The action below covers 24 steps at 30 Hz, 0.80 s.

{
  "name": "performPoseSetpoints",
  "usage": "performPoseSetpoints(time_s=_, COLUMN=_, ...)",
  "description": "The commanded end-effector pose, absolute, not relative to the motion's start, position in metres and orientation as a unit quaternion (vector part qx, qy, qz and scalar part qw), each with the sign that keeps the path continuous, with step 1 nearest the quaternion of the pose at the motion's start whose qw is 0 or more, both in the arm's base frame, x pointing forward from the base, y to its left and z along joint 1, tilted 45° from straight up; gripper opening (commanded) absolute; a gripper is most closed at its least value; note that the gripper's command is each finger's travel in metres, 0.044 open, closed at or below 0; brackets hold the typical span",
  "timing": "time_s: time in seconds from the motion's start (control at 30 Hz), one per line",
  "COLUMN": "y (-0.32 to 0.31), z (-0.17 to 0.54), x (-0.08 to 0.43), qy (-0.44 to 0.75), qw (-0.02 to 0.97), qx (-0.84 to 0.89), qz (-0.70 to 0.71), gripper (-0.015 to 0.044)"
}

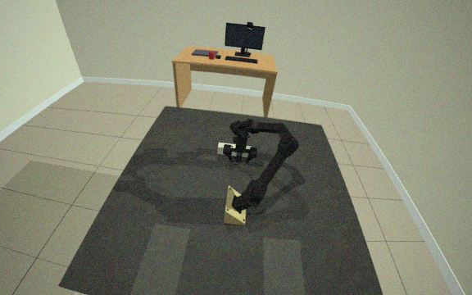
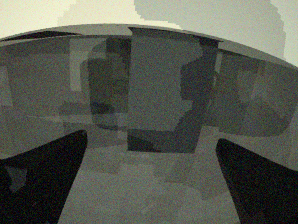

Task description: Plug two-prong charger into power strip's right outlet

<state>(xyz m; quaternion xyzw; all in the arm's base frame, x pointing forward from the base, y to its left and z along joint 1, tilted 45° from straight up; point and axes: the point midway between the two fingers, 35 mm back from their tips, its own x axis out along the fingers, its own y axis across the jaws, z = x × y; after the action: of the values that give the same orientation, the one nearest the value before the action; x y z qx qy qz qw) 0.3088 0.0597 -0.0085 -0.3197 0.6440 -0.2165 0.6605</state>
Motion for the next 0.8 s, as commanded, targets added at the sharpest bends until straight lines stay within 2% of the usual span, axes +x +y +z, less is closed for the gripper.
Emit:
performPoseSetpoints(time_s=0.0, y=0.059, z=-0.01, x=0.303, qy=0.646, qw=0.659, qx=-0.317, qz=-0.217, gripper=0.044)
performPoseSetpoints(time_s=0.77, y=0.053, z=-0.011, x=0.279, qy=0.647, qw=0.659, qx=-0.317, qz=-0.217, gripper=0.044)
